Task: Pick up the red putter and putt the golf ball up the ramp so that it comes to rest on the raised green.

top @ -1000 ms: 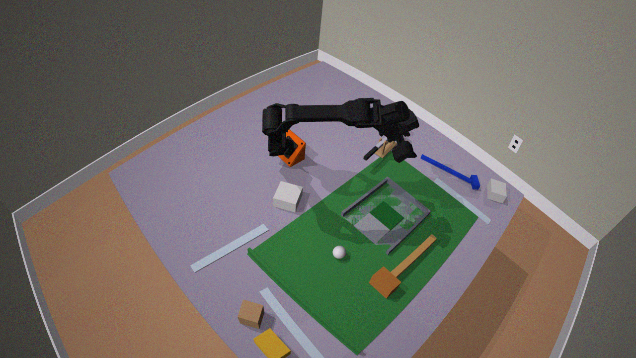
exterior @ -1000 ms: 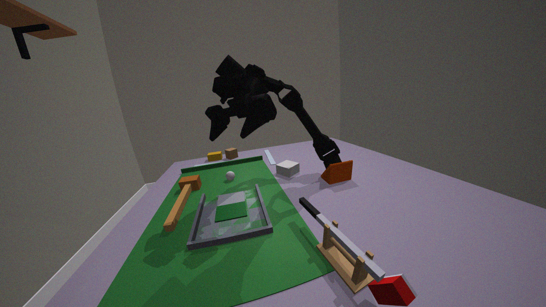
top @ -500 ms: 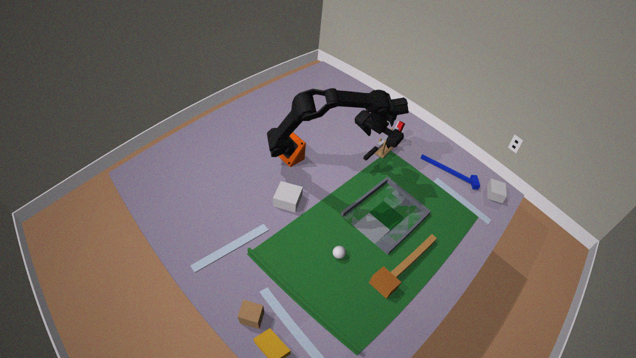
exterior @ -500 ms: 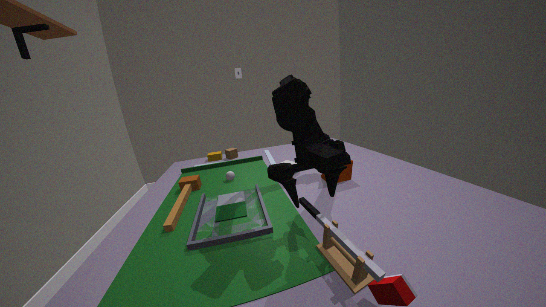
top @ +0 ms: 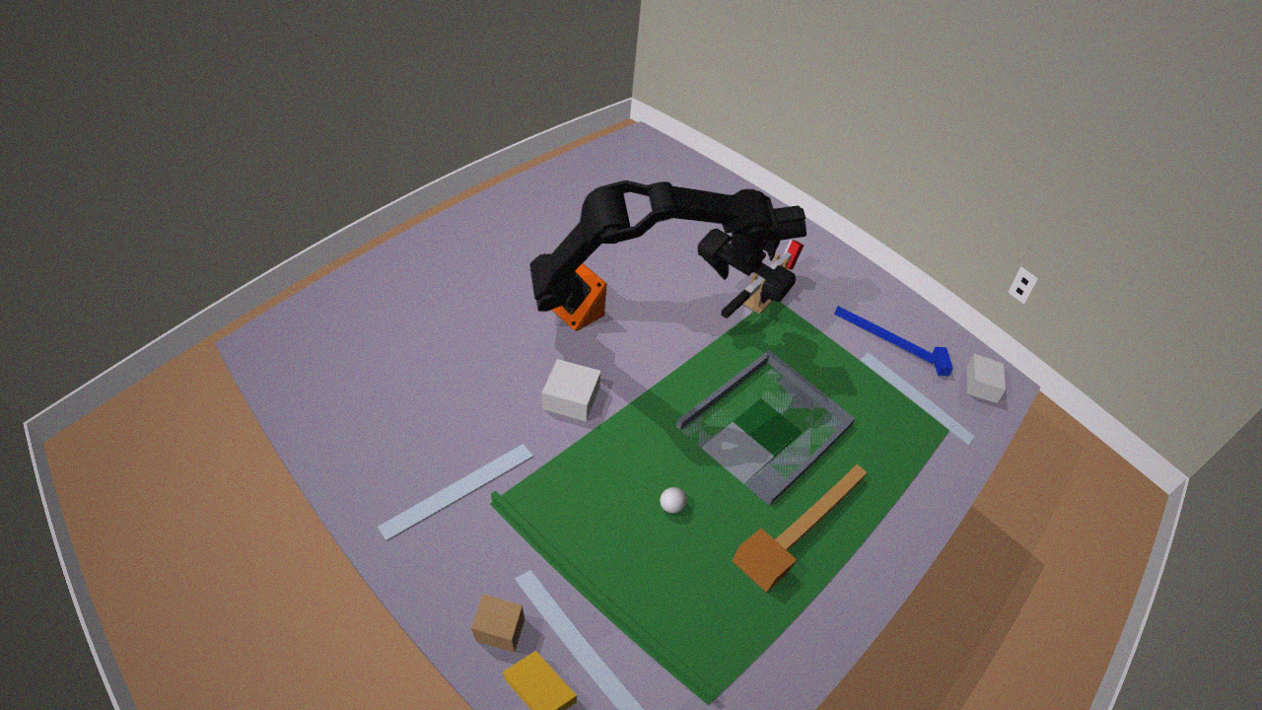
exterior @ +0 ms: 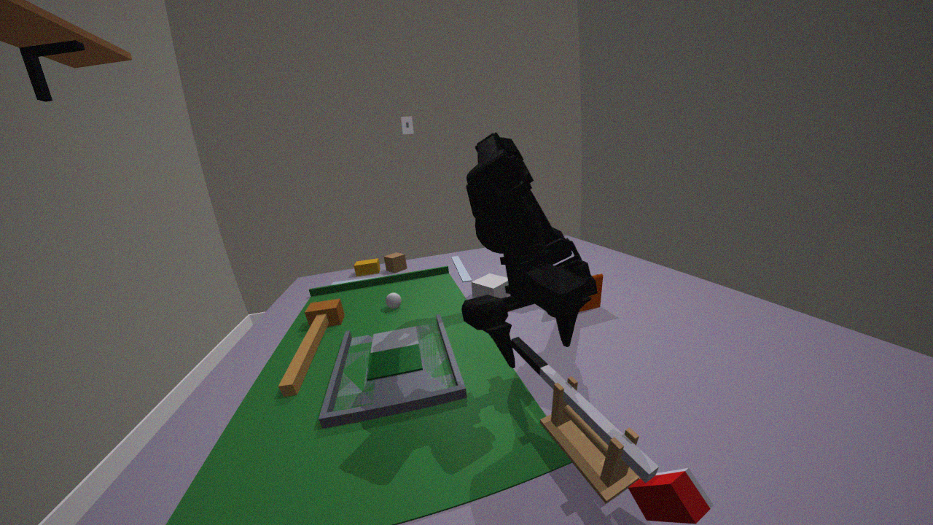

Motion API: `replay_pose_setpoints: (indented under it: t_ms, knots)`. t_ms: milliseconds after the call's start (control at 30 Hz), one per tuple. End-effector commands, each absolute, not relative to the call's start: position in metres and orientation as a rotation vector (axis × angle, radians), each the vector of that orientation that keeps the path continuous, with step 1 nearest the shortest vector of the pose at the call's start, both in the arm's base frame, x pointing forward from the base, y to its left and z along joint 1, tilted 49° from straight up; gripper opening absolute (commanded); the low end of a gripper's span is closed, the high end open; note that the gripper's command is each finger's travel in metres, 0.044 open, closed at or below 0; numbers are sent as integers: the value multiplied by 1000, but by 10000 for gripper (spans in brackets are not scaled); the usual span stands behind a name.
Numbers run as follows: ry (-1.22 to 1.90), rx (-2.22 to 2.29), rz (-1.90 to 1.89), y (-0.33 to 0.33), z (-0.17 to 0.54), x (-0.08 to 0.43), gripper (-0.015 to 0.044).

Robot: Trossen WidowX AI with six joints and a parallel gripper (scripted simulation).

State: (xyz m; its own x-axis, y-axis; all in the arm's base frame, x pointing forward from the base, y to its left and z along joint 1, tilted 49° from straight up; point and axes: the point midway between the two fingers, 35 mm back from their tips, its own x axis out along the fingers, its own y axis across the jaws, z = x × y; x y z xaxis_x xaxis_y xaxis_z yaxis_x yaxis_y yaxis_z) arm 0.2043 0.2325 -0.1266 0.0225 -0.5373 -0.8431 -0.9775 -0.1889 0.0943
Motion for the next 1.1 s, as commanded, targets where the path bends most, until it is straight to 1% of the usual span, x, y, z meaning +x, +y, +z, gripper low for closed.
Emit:
replay_pose_setpoints:
  t_ms: [0, 167, 1033, 1067]
  knots:
    - [1539, -1780, 1072, 227, -131, 206, 440]
    - [1539, -1781, 1071, 213, -144, 207, 440]
    - [1539, -1782, 1070, 195, -161, 209, 440]
    - [1538, -1773, 1070, 198, -159, 209, 414]
